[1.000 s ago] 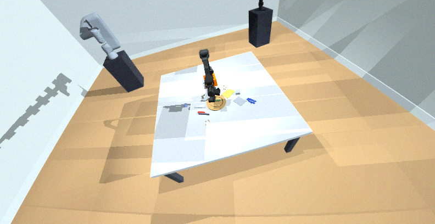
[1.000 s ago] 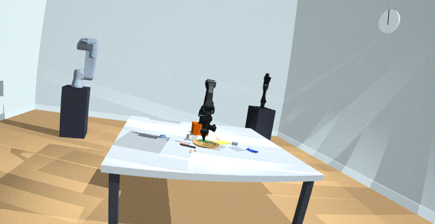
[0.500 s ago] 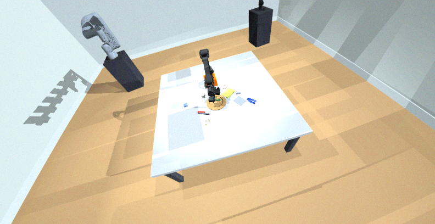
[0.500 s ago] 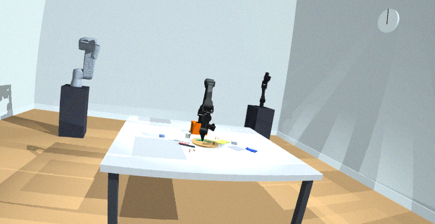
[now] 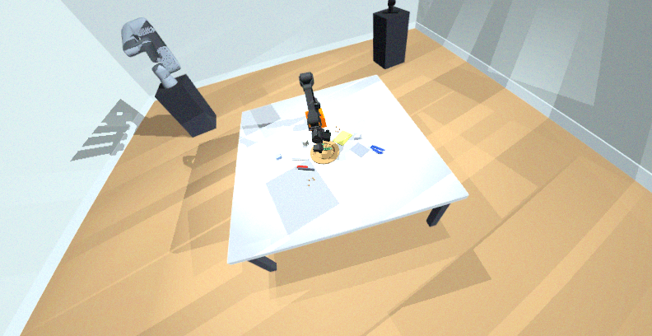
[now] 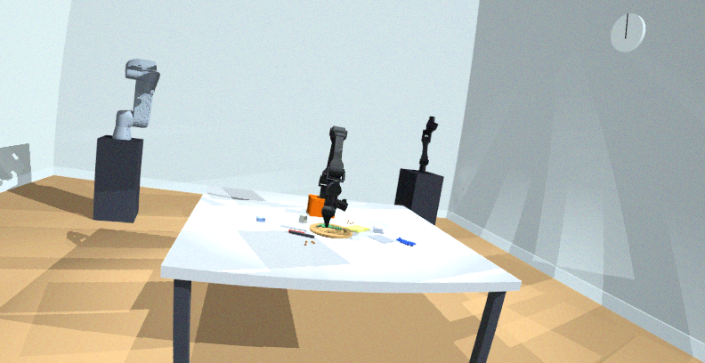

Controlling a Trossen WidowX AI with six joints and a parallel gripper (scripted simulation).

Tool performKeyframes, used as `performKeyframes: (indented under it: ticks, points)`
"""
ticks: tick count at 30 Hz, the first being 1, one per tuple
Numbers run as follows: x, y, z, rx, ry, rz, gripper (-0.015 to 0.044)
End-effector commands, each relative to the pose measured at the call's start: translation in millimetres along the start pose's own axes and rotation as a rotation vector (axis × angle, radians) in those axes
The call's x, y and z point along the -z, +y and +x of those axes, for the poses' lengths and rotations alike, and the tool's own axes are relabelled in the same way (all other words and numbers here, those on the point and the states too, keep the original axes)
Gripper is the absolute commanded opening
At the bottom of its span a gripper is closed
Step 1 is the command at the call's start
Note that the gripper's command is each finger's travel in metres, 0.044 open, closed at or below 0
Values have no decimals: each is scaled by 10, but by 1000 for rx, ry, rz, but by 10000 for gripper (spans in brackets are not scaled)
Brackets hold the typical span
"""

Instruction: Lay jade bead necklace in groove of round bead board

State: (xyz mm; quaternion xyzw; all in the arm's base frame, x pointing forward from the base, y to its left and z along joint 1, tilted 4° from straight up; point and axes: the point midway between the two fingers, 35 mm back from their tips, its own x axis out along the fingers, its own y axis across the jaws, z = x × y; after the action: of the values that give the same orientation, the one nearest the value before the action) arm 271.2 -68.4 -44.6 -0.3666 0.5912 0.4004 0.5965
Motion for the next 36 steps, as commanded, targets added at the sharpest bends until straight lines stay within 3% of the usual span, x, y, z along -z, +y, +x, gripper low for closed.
performKeyframes:
  ticks: [1, 19, 31, 36]
  points:
    - [7, 4, 6, -4, 5, -3, 440]
    - [7, 4, 6, -4, 5, -3, 440]
    - [-666, -53, -309, -3, -1, 80, 125]
    - [-677, -53, -242, -3, -1, 81, 120]
